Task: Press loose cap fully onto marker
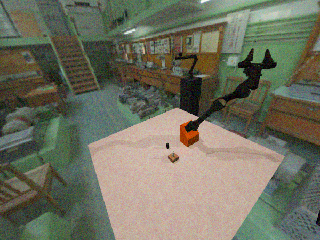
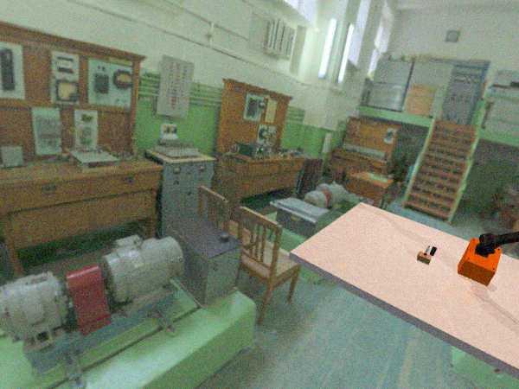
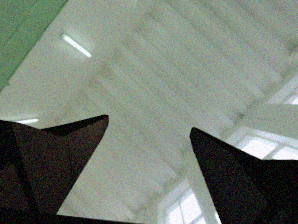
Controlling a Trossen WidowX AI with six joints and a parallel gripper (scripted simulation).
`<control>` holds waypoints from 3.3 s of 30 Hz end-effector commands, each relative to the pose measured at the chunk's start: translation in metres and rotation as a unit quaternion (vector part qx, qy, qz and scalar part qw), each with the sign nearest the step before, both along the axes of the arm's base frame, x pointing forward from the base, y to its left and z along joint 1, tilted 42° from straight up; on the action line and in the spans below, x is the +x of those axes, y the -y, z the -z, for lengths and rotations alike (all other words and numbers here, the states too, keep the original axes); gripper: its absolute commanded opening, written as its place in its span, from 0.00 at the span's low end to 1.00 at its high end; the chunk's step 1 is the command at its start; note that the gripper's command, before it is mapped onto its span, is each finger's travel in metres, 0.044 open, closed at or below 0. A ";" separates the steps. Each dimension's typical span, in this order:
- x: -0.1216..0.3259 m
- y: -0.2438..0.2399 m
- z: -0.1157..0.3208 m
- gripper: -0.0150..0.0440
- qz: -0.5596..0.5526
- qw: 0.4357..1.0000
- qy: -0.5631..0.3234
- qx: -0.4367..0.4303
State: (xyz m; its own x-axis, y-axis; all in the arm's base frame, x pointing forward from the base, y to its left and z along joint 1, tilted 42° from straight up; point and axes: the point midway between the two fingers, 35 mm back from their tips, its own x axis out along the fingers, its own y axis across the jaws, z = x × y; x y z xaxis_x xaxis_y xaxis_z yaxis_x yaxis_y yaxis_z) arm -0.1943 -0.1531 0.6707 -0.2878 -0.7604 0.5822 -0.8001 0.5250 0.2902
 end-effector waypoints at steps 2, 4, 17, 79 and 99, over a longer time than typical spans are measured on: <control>0.008 -0.005 -0.005 0.84 0.007 1.000 -0.015 -0.007; 0.032 -0.017 -0.018 0.75 0.026 0.998 -0.058 -0.028; 0.224 -0.084 -0.057 0.65 0.123 0.917 -0.340 -0.166; 0.474 -0.071 0.682 0.65 -0.574 -0.098 -0.782 -0.222; 0.418 -0.132 0.723 0.65 -0.700 -0.133 -0.685 -0.148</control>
